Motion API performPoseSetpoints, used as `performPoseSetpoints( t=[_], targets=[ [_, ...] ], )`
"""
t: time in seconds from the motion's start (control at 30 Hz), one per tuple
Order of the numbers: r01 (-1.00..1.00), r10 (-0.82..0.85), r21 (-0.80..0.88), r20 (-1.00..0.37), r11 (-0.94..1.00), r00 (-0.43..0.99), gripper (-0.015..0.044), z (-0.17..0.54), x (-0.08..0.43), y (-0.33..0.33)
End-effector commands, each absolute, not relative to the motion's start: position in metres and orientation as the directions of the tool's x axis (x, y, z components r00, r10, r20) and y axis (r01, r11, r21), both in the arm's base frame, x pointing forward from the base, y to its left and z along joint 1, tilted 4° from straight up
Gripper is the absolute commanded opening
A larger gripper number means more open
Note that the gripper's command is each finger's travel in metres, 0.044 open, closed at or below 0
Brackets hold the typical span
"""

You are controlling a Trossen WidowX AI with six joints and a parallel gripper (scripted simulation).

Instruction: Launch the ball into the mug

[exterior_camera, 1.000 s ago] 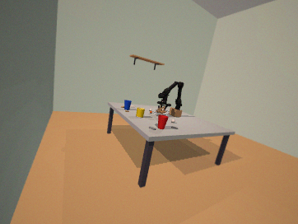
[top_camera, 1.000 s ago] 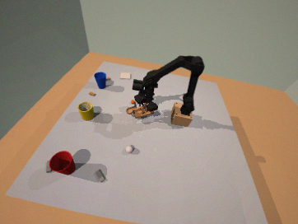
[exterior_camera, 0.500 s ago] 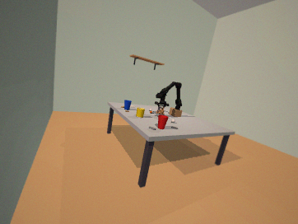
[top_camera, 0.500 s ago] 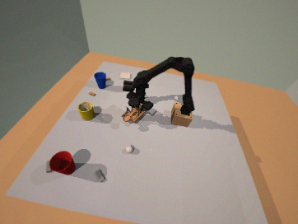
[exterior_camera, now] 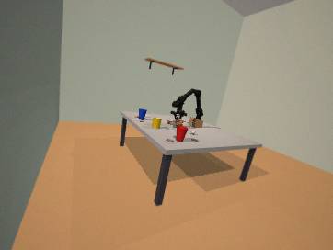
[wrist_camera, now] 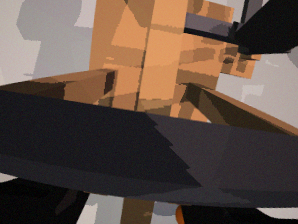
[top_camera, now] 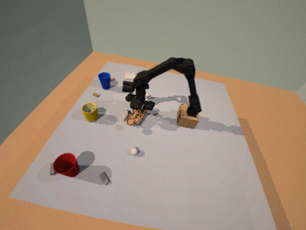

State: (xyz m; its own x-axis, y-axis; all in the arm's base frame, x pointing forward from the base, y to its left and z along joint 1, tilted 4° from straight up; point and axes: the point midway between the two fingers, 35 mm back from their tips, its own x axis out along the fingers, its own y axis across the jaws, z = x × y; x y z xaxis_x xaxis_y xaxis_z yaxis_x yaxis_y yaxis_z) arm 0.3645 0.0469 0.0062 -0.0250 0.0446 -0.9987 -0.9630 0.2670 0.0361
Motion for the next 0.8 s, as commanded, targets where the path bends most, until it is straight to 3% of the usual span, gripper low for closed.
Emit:
performPoseSetpoints(
  t=[0.0,0.77],
  targets=[
    [-0.966,0.052,0.02,-0.999,0.256,-0.007,0.0,0.01,0.37,0.048],
    [-0.966,0.052,0.02,-0.999,0.256,-0.007,0.0,-0.028,0.371,0.05]
  ],
)
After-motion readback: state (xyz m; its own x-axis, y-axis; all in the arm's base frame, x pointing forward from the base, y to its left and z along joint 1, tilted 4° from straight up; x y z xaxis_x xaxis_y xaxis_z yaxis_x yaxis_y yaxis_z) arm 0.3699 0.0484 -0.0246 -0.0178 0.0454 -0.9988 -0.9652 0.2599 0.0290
